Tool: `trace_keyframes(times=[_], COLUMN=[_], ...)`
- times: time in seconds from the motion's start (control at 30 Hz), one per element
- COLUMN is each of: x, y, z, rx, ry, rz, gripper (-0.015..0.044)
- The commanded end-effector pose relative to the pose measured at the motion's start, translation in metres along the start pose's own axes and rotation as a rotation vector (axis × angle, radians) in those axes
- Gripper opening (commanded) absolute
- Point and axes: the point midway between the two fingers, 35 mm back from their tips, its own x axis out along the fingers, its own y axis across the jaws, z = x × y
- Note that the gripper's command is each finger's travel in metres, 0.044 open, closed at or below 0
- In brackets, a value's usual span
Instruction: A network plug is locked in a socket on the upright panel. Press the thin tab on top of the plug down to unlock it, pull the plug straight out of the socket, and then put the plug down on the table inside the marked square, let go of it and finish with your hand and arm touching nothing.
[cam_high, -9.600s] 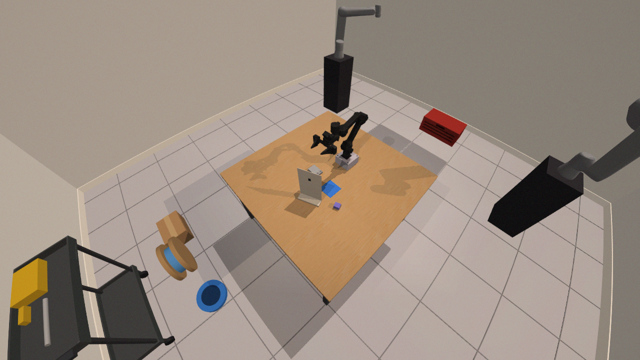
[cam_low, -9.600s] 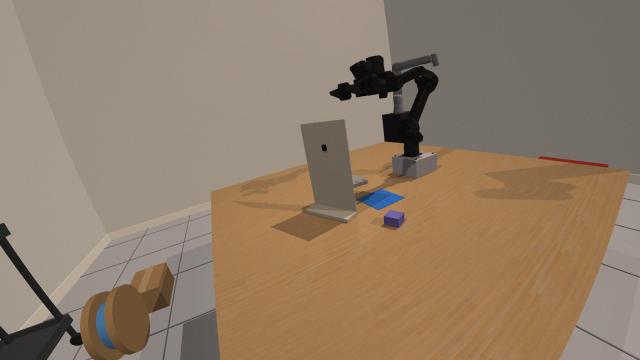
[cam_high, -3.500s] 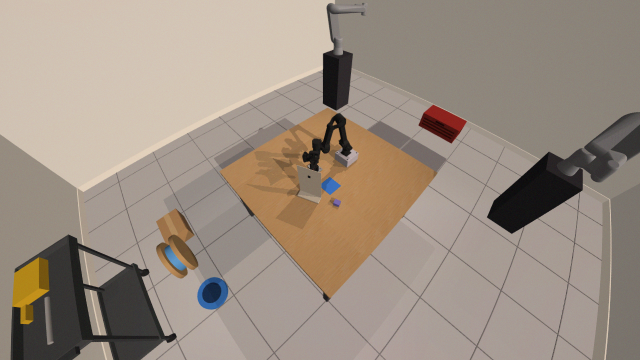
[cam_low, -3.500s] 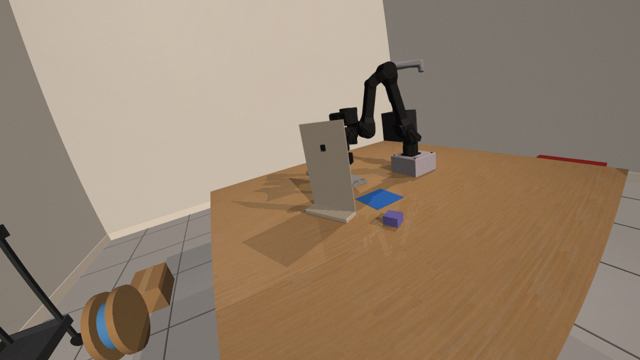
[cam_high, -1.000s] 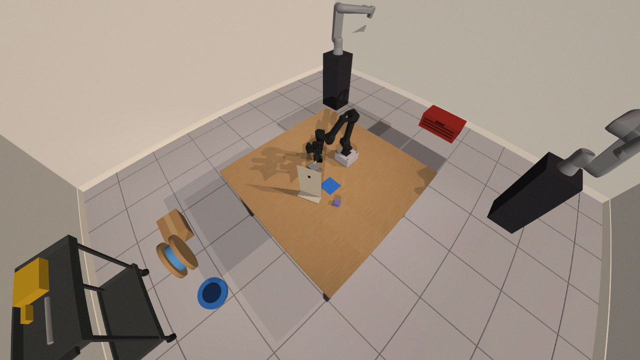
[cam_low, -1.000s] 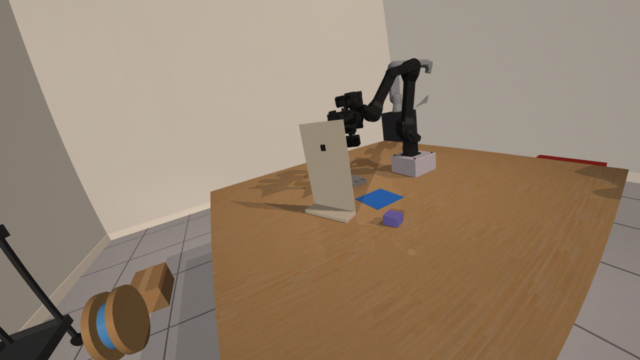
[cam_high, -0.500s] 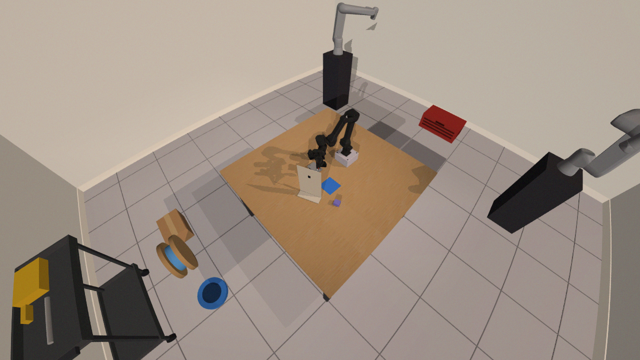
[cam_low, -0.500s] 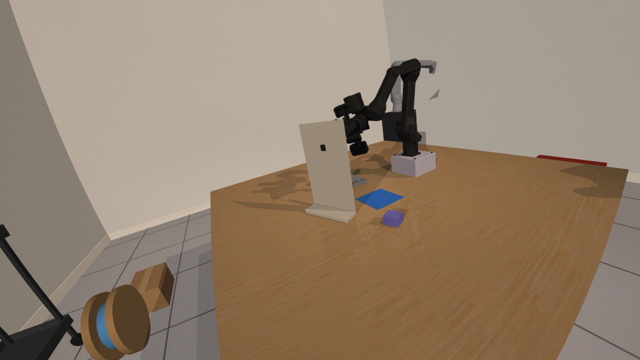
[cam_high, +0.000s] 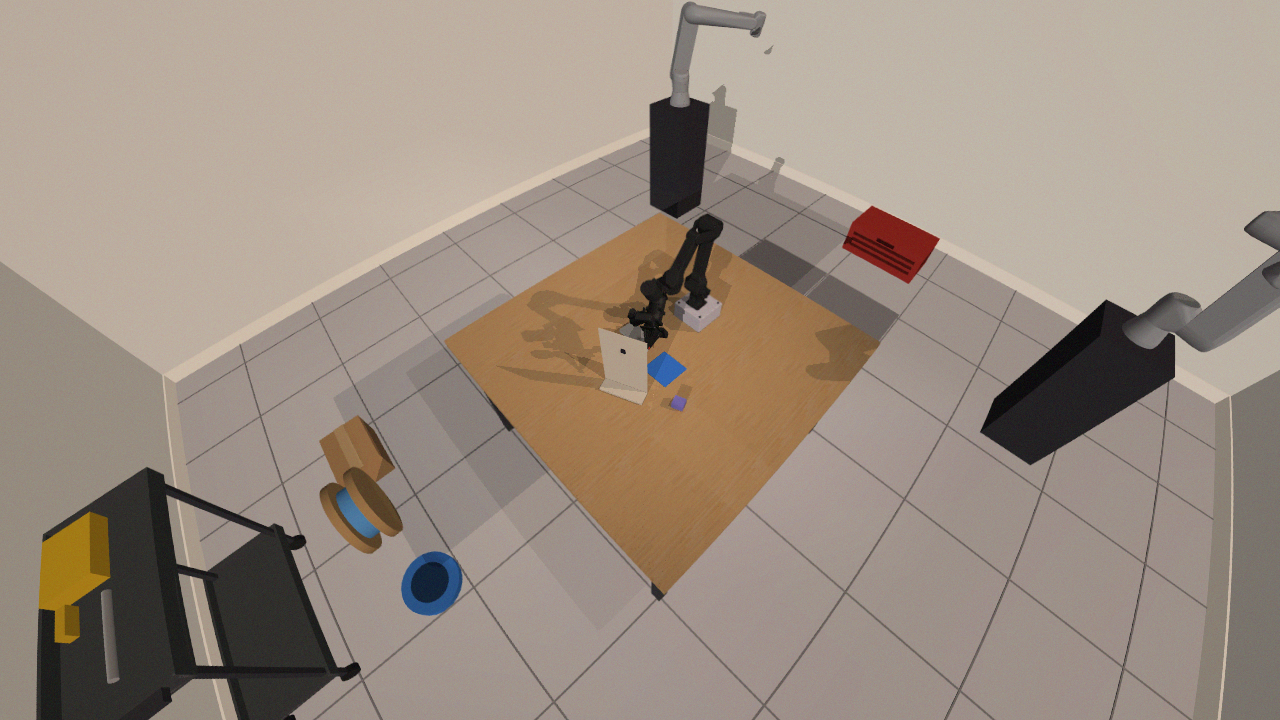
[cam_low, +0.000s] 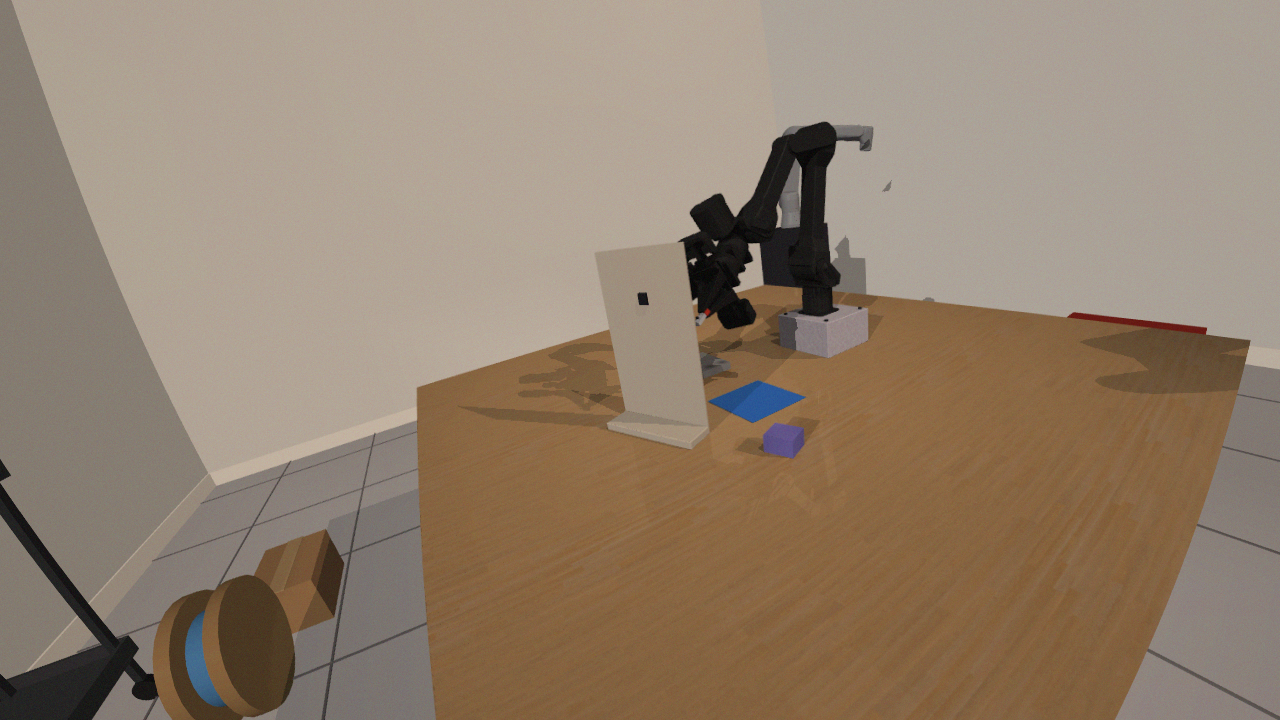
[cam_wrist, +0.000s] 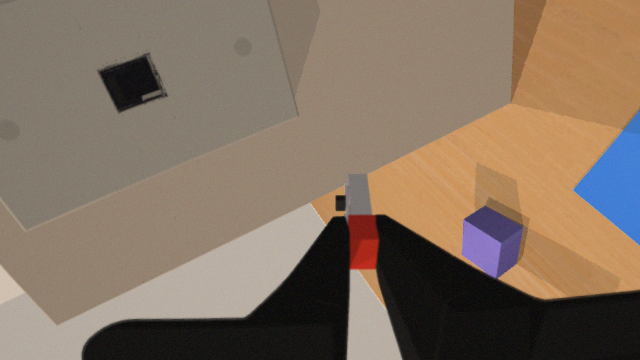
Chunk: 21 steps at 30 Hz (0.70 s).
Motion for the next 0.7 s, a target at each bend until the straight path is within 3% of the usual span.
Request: trace_keyframes(times=[0.0,0.67], x=[0.004,0.004], y=[-0.012,-0.079], z=[-0.005,-0.032], rx=[0.01,-0.063], ry=[-0.029,-0.183], rz=[-0.062,-0.407], gripper=[0.0,0.0])
